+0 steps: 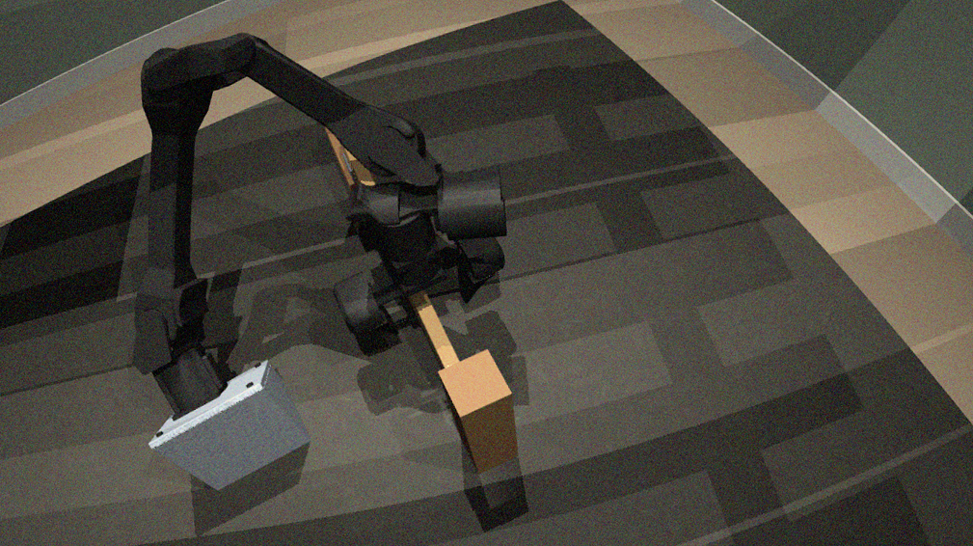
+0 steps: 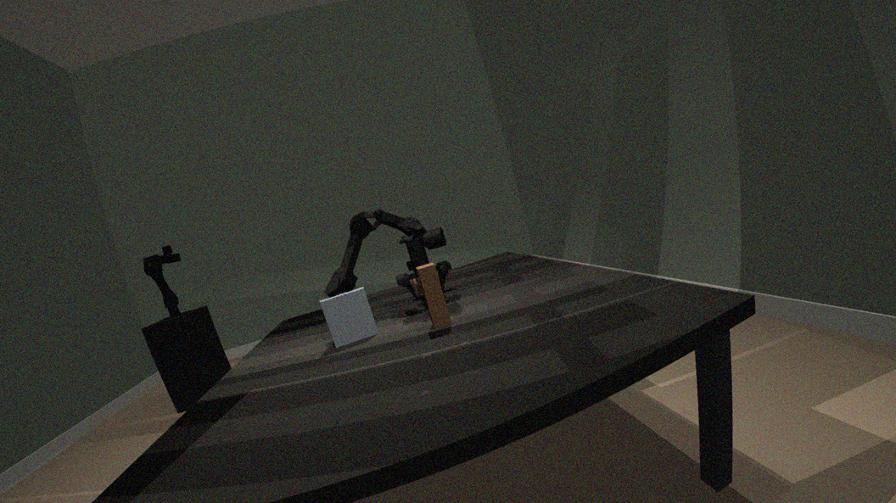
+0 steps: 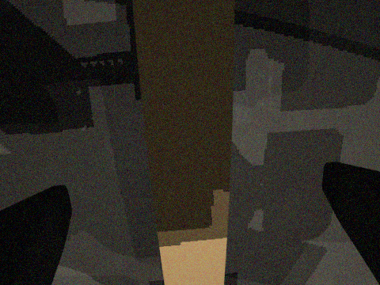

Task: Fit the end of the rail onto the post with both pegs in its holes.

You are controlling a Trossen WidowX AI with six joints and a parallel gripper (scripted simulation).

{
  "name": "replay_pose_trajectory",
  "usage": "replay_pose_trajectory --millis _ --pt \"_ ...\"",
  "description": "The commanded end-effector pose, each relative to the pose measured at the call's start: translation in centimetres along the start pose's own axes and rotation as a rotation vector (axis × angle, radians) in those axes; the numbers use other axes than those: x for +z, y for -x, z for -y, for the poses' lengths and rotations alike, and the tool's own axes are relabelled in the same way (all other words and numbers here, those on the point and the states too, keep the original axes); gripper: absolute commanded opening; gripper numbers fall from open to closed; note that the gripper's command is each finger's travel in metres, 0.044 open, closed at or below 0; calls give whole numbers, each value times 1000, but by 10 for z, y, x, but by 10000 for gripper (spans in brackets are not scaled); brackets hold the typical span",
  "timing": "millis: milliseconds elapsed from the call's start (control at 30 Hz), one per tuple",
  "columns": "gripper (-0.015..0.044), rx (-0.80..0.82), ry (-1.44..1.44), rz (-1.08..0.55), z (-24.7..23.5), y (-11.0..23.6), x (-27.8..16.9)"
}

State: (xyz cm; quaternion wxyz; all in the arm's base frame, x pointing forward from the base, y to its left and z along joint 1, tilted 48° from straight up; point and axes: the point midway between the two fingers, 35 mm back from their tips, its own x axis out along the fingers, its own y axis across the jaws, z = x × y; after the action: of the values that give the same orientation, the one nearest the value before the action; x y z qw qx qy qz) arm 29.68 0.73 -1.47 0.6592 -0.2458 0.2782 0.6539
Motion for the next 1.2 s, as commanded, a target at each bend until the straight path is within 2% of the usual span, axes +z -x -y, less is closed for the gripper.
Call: replay_pose_trajectory --millis 0,367,867,1167 --pt "440 9 -13 9 -3 -10 -1" --pt "440 10 -13 12 -5 -25 0" --pt "46 10 -13 12 -5 -25 0" --pt "0 10 -13 12 -5 -25 0"
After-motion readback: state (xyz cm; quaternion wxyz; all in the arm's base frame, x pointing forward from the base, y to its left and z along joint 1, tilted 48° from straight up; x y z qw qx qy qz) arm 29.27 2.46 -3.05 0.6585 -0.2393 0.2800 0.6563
